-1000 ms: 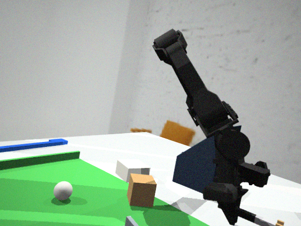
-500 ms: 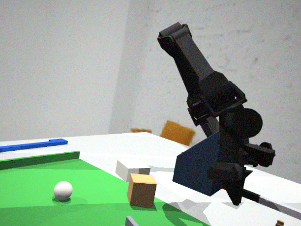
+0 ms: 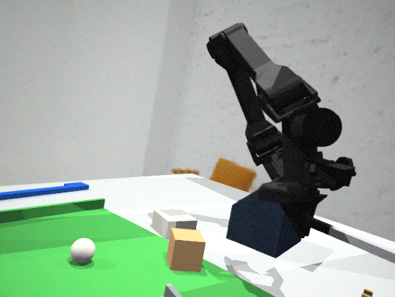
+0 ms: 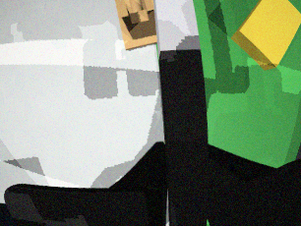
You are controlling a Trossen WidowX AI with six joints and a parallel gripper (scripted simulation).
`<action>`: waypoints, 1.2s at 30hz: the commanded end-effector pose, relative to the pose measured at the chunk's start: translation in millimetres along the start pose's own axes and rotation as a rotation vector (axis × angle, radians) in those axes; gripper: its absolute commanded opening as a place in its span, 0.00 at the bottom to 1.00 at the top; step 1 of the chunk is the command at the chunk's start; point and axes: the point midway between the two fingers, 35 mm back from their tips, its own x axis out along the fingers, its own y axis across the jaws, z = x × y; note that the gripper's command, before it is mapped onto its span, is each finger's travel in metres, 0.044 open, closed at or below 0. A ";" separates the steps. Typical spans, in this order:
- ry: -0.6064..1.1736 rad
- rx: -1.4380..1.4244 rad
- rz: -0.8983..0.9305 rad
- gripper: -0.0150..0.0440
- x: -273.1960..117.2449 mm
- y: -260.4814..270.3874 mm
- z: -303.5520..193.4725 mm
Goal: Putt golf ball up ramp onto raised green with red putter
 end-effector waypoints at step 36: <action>0.248 1.749 -0.013 0.25 -128.0 -39.1 -249.2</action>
